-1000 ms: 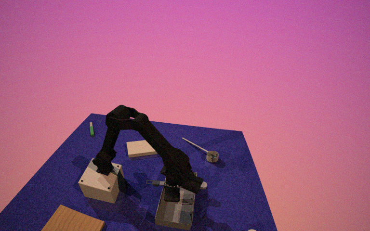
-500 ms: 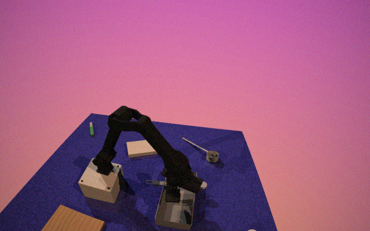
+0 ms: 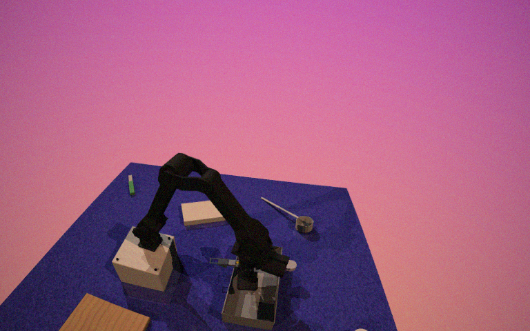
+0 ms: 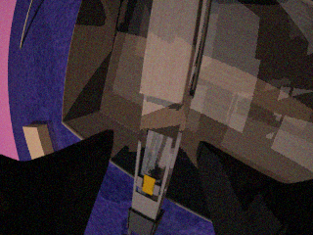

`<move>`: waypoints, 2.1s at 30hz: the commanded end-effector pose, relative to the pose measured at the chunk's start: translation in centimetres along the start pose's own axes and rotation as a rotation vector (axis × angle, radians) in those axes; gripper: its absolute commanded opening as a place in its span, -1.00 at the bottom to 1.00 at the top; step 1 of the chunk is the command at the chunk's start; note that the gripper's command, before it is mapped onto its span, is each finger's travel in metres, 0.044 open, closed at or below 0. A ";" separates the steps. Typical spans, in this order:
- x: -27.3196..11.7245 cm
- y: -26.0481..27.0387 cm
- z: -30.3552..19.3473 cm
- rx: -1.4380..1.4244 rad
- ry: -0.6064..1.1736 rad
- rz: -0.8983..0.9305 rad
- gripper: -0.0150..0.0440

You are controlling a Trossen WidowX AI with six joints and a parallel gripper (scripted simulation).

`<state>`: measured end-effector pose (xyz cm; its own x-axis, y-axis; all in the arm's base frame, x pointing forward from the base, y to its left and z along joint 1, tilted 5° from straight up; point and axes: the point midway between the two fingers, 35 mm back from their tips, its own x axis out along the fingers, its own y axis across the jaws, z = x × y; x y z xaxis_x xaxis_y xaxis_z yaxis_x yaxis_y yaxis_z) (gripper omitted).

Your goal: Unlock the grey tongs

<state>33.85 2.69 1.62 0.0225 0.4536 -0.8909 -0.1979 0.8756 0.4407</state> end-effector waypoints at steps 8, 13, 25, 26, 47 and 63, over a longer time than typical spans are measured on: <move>2.2 0.0 -0.3 0.010 0.012 0.004 0.39; 3.0 0.0 -0.4 0.010 0.012 0.005 0.39; 3.3 0.1 -0.4 0.000 0.005 0.000 0.12; 3.3 0.1 -0.4 0.000 0.005 0.000 0.03; 1.1 1.3 -0.1 0.004 0.007 0.002 -1.00; -3.3 3.9 -0.3 0.010 0.015 -0.009 -1.00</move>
<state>32.83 4.48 5.92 0.0064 0.4535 -0.8912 -0.1908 0.8754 0.4441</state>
